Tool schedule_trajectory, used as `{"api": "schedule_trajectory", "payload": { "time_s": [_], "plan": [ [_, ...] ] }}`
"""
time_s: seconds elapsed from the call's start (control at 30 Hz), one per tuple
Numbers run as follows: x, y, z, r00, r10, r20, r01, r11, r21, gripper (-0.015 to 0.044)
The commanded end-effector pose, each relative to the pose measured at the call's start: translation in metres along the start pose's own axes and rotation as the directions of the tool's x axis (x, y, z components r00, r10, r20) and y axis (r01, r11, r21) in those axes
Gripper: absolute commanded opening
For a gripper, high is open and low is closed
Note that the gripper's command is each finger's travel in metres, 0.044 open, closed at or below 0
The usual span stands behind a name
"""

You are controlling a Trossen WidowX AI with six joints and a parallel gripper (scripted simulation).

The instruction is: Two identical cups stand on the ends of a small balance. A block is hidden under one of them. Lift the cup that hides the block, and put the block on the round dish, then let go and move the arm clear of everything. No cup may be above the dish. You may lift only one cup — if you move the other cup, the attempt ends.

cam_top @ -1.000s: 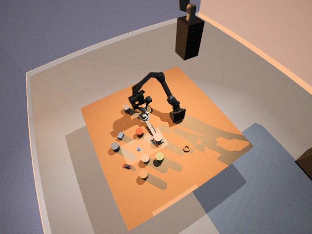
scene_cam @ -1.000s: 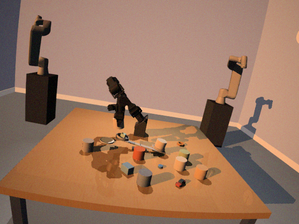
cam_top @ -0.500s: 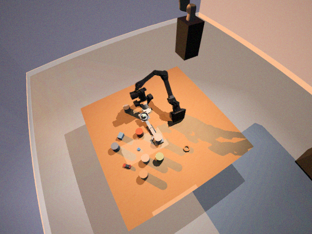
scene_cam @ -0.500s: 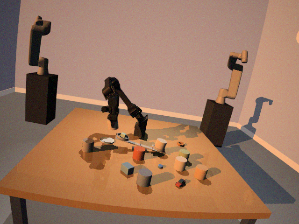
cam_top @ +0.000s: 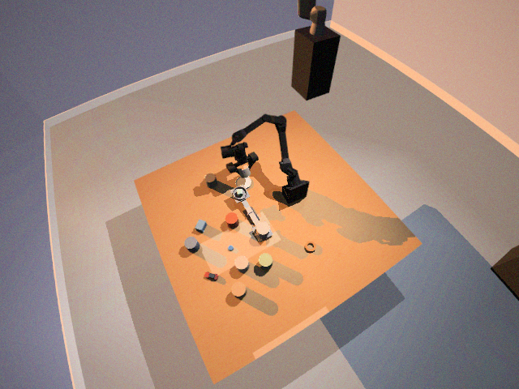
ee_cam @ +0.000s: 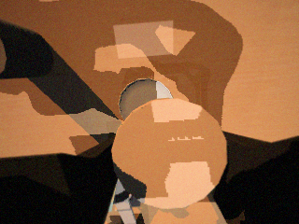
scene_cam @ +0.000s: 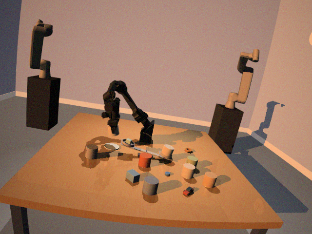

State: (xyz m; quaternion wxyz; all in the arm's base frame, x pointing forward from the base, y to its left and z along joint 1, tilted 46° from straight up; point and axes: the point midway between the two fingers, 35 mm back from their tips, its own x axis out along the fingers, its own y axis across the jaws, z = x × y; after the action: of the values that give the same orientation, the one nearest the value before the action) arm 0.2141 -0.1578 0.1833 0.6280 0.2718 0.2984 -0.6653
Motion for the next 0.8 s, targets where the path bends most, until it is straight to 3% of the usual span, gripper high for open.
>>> {"api": "schedule_trajectory", "payload": {
  "time_s": [0.0, 0.77],
  "plan": [
    [0.002, -0.009, 0.006, 1.0, 0.013, 0.001, -0.013, 1.0, -0.001, 0.0],
    [0.022, -0.074, 0.035, 0.998, 0.012, 0.063, -0.011, 1.0, -0.004, 0.0]
  ]
}}
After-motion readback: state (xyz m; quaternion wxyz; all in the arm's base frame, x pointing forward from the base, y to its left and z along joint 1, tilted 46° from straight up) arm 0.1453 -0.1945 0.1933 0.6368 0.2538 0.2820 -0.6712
